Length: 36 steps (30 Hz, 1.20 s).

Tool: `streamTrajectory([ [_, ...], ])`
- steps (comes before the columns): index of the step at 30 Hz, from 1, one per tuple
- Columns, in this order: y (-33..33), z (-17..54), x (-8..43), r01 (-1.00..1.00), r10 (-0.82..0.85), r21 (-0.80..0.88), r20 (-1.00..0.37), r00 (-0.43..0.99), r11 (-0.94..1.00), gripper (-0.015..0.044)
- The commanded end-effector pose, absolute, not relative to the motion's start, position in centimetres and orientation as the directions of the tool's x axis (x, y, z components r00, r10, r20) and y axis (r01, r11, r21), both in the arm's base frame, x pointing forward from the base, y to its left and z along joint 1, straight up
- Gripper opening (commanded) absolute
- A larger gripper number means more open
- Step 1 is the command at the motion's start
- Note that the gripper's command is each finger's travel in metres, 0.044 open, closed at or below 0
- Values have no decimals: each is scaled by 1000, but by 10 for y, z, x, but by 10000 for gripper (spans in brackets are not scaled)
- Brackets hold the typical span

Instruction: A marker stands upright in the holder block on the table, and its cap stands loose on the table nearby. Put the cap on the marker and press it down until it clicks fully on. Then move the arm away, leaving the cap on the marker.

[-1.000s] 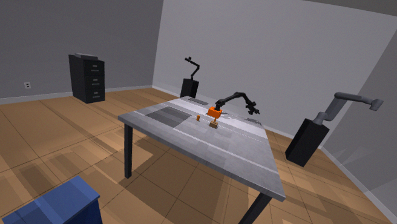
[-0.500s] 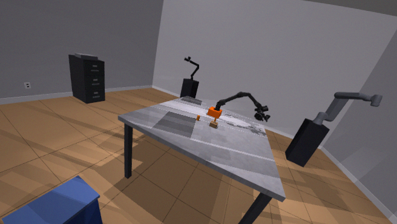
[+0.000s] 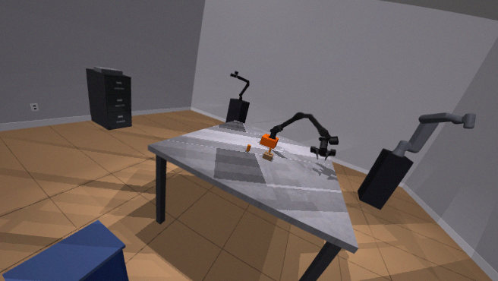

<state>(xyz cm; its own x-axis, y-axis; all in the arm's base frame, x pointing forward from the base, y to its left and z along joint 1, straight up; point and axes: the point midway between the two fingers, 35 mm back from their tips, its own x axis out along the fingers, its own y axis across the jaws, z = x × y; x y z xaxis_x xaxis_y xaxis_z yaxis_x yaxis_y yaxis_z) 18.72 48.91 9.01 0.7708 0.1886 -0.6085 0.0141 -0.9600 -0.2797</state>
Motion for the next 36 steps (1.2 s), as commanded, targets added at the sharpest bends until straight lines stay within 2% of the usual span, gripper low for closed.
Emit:
streamTrajectory([
  [1, 452, 90, 242, -169, 101, -330, -664, 740, -929, 250],
  [11, 313, 82, 362, -663, -121, -386, -803, 584, -642, 250],
  [21, 139, 75, 411, -948, -213, -308, -924, 317, -78, 250],
  [26, 49, 75, 404, -935, -179, -222, -968, 177, 278, 250],
  [32, -40, 78, 371, -741, -69, -85, -996, 53, 666, 250],
  [36, -70, 81, 352, -615, -10, -23, -1000, 24, 788, 250],
])
